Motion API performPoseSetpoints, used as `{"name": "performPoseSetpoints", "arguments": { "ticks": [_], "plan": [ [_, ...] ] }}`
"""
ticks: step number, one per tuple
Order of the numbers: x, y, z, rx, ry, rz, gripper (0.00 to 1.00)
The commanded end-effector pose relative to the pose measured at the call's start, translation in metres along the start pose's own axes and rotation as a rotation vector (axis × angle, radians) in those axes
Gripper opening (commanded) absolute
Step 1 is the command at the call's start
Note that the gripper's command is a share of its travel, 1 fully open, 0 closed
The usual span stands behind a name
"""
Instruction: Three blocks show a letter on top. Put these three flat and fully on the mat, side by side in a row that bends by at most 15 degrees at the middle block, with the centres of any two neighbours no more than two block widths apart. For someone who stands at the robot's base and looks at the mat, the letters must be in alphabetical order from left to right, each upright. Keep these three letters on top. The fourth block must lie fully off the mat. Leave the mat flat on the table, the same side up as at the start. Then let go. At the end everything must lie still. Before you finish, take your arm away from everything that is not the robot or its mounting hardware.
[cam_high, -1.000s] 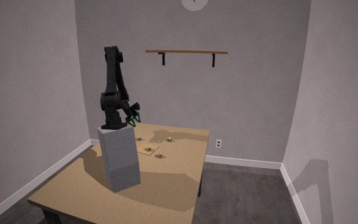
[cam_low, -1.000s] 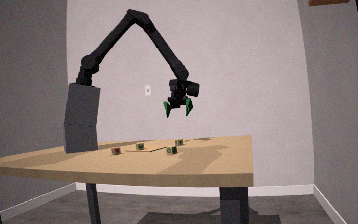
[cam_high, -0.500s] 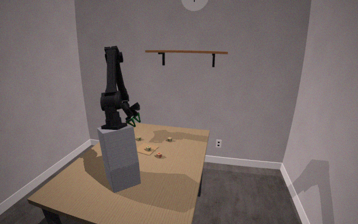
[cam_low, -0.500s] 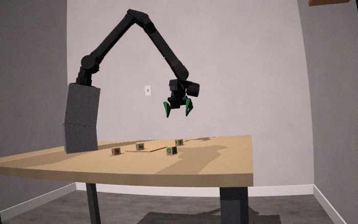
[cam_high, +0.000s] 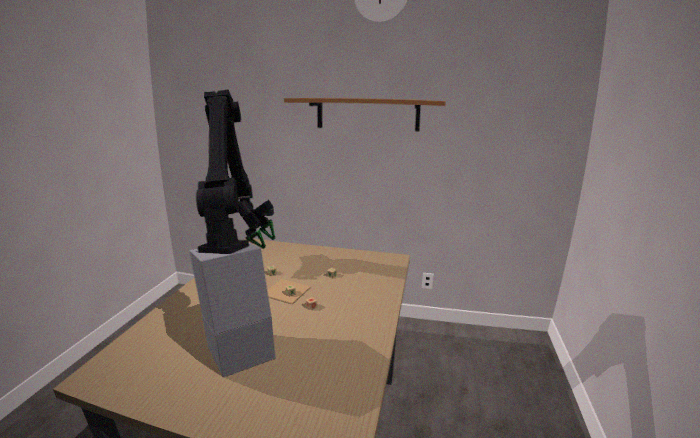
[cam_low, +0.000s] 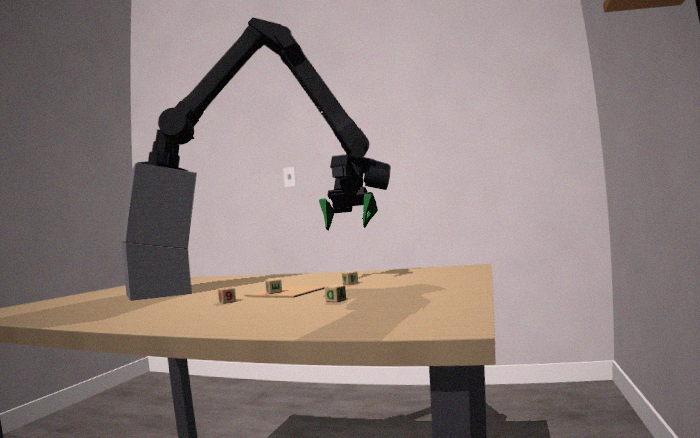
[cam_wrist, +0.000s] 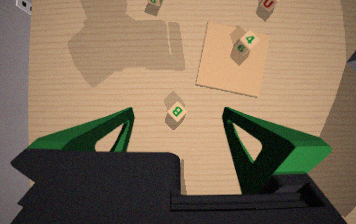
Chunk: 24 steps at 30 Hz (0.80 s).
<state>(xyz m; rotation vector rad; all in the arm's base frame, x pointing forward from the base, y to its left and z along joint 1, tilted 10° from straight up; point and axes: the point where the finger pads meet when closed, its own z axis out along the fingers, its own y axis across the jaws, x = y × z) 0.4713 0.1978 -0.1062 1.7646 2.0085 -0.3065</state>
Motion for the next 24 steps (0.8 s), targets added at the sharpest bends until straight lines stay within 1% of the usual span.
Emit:
{"name": "performPoseSetpoints", "arguments": {
  "ticks": [1,16,17,18,20,23,24],
  "plan": [
    [0.0,0.014,-0.003,-0.01,0.001,0.021,1.0],
    [-0.001,0.014,-0.003,-0.011,0.002,0.022,1.0],
    [-0.008,0.005,0.002,-0.006,0.0,0.018,1.0],
    [-0.015,0.01,-0.008,-0.029,0.01,0.024,1.0],
    [-0.027,-0.002,0.004,-0.028,0.009,0.024,1.0],
    [-0.058,-0.036,0.031,-0.026,0.008,0.022,1.0],
    [-0.058,-0.036,0.031,-0.025,0.009,0.022,1.0]
  ]
}}
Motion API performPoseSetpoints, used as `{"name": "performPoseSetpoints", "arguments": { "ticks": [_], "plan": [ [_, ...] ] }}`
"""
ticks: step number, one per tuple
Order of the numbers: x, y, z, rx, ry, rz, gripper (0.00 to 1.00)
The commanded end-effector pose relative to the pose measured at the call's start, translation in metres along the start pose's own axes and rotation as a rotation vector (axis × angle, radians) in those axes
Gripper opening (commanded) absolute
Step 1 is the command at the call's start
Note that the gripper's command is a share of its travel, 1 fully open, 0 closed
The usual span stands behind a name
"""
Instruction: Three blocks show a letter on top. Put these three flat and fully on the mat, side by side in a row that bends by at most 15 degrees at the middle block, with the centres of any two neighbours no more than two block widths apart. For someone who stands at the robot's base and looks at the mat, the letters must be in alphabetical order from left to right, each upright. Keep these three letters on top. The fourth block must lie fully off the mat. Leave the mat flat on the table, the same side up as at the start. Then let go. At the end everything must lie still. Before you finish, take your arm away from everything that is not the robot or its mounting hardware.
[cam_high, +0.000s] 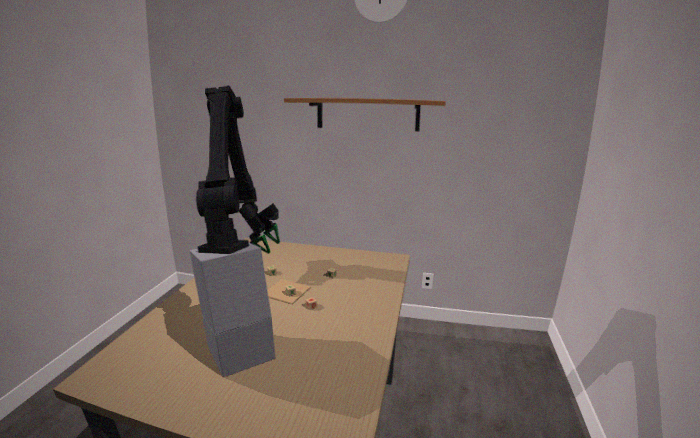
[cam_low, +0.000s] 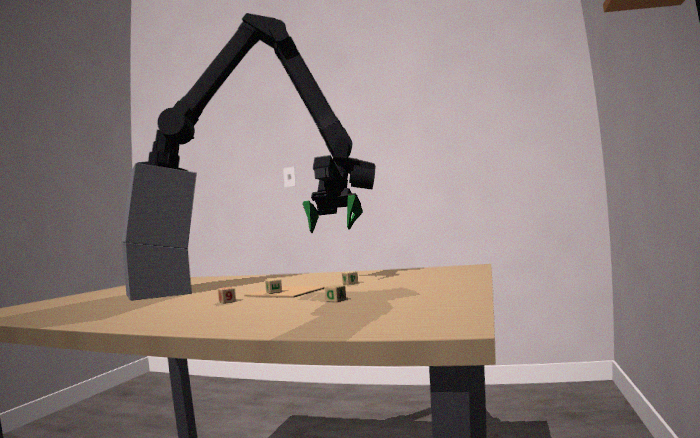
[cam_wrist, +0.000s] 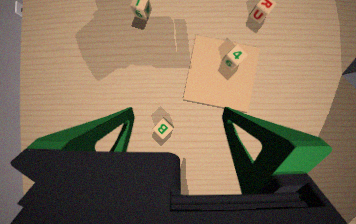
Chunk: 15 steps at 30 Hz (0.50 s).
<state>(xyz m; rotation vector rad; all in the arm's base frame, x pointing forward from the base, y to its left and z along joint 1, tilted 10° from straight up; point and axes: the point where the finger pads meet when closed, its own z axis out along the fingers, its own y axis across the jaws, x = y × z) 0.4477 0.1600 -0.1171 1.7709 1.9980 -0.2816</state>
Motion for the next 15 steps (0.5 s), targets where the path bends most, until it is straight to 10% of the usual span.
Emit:
{"name": "performPoseSetpoints", "arguments": {
  "ticks": [1,5,15],
  "plan": [
    [-0.044,-0.02,0.018,-0.01,0.001,0.009,1.0],
    [-0.085,-0.078,0.044,-0.006,-0.002,0.006,1.0],
    [-0.09,-0.089,0.044,-0.033,0.003,-0.006,1.0]
  ]
}}
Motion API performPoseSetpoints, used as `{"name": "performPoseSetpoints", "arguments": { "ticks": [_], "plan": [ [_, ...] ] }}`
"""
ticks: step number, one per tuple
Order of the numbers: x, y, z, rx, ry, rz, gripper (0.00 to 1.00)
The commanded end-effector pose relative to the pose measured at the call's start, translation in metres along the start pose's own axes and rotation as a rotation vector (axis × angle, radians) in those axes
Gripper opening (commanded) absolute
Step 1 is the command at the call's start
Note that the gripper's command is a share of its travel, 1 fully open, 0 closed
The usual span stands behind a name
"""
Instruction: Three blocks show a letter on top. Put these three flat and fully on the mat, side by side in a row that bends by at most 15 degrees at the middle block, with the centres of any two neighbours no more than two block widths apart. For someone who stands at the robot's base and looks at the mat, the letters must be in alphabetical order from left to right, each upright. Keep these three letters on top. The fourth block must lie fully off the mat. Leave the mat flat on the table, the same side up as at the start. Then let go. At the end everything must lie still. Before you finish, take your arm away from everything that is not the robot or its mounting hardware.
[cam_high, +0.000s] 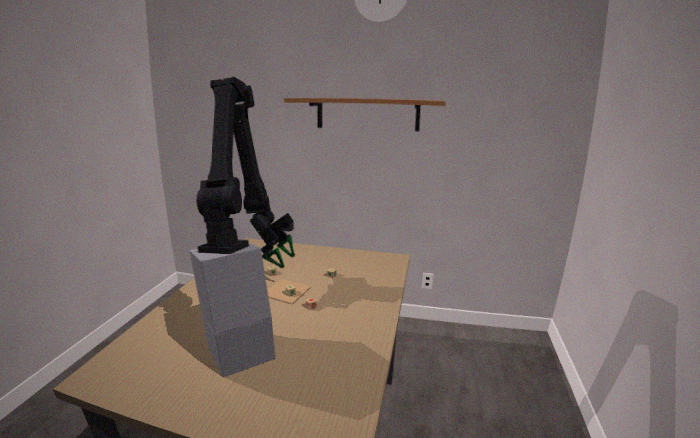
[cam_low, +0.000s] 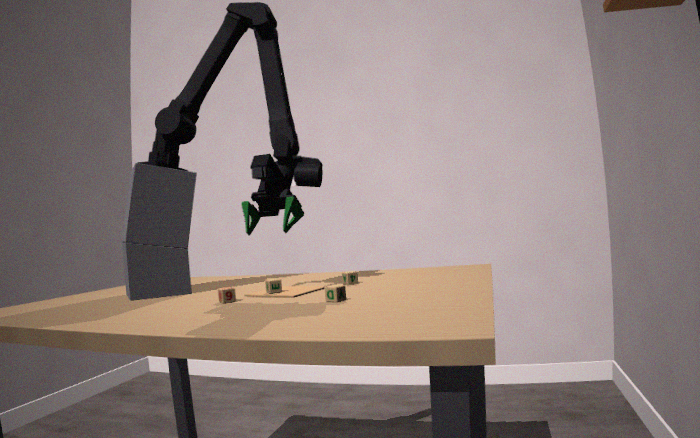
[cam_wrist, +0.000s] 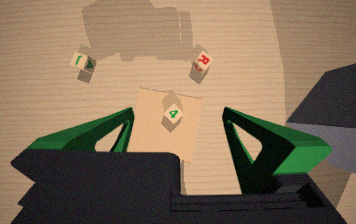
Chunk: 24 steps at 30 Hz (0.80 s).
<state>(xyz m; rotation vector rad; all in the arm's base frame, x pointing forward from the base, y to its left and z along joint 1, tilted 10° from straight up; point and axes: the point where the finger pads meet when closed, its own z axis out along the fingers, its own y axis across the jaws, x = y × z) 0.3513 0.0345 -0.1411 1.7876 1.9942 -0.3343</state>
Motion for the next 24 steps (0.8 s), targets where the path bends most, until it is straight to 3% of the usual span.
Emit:
{"name": "performPoseSetpoints", "arguments": {
  "ticks": [1,5,24],
  "plan": [
    [0.0,0.027,-0.012,-0.067,0.016,0.002,1.0],
    [-0.001,0.007,-0.001,-0.019,0.005,-0.018,1.0],
    [-0.001,0.008,-0.002,-0.02,0.005,-0.014,1.0]
  ]
}}
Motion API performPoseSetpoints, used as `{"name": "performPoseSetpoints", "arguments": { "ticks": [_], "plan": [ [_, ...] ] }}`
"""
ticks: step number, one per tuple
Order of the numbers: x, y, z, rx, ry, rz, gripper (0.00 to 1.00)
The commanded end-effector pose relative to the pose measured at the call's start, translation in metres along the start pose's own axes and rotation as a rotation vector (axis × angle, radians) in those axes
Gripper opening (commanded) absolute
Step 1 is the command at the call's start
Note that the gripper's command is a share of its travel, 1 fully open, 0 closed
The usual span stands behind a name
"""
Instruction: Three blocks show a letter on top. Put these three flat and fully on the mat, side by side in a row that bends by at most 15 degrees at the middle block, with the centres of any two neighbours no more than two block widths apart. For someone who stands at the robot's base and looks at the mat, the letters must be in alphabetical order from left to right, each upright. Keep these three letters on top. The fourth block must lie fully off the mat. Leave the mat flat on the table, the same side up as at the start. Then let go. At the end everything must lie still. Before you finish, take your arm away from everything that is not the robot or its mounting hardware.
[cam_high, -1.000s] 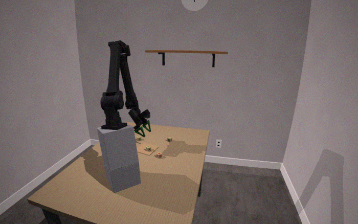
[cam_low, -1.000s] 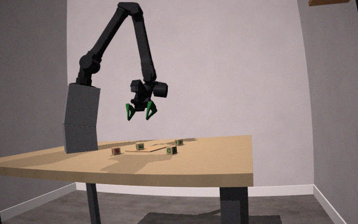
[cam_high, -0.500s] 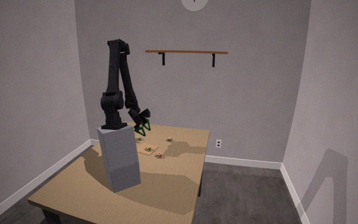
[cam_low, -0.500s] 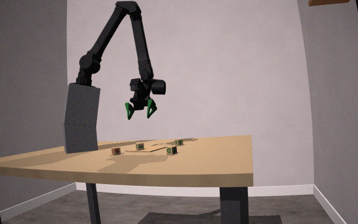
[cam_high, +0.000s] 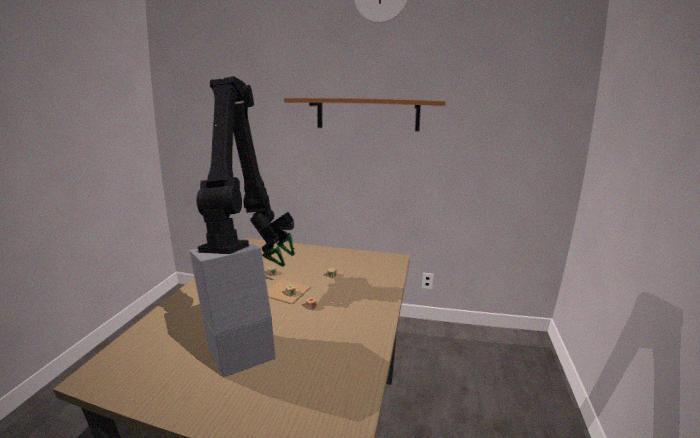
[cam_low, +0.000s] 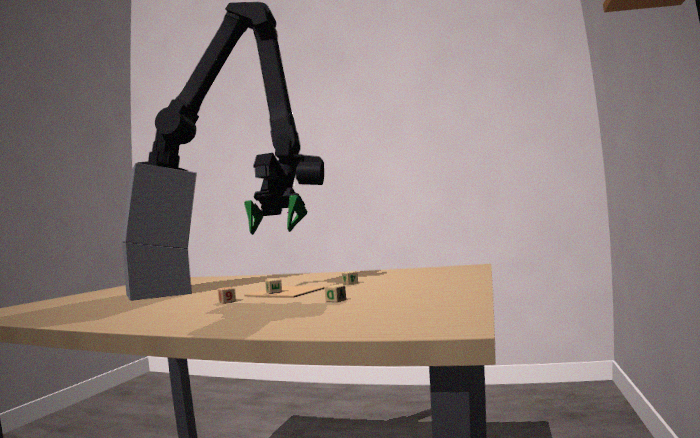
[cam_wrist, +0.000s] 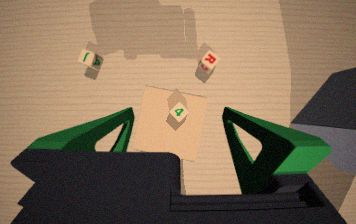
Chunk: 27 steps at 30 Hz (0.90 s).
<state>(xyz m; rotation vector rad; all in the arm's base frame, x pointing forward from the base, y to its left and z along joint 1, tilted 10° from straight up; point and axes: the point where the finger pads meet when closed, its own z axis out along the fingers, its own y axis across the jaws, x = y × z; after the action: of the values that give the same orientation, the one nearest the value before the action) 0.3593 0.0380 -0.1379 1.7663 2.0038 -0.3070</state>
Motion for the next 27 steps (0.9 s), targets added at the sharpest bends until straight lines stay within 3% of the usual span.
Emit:
{"name": "performPoseSetpoints", "arguments": {
  "ticks": [1,23,27],
  "plan": [
    [-0.002,-0.001,0.002,0.004,-0.001,-0.003,1.0],
    [-0.002,-0.001,0.002,0.004,-0.001,-0.003,1.0],
    [-0.025,-0.018,0.026,0.013,0.004,-0.002,1.0]
  ]
}}
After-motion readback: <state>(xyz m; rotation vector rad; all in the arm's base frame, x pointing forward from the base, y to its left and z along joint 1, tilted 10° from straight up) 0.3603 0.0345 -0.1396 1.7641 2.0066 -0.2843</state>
